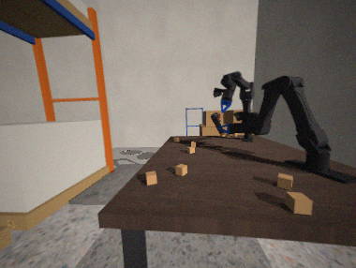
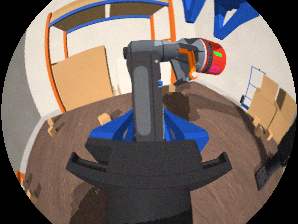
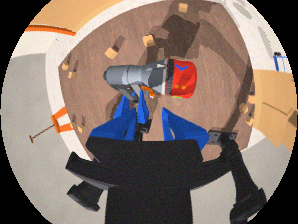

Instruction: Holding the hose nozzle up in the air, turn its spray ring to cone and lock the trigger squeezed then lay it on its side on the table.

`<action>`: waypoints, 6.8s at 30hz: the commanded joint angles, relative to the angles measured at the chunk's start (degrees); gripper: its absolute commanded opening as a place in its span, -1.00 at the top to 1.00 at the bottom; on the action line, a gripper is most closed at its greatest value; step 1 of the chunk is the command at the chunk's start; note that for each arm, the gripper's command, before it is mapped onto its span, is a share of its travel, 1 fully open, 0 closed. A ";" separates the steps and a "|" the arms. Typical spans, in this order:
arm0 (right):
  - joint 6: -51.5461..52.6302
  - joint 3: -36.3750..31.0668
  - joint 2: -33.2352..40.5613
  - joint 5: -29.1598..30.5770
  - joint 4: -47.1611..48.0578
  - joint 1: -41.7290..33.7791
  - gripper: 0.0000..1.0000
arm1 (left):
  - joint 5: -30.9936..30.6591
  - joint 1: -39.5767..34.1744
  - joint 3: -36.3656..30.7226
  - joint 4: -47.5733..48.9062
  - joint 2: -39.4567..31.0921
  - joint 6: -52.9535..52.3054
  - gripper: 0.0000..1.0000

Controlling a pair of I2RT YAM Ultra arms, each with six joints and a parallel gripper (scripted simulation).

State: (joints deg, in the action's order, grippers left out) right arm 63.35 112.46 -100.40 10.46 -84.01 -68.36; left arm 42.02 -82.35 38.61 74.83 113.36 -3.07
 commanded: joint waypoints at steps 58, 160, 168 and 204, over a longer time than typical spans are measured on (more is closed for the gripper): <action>-1.96 -10.27 2.40 0.15 12.86 1.91 0.26 | -0.39 -0.01 1.77 4.43 -2.47 0.62 0.28; -1.61 -2.74 -3.60 -0.58 16.00 -2.05 0.26 | -0.13 -0.49 1.64 4.62 -2.63 0.13 0.28; -1.61 -2.74 -3.60 -0.58 16.00 -2.05 0.26 | -0.13 -0.49 1.64 4.62 -2.63 0.13 0.28; 0.99 15.17 -5.80 1.63 -4.50 -2.90 0.26 | -0.08 -0.24 1.80 4.53 -2.44 0.45 0.28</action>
State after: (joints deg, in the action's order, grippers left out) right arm 64.01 125.01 -107.04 10.94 -86.70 -71.68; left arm 42.13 -82.28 38.61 74.83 113.27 -3.01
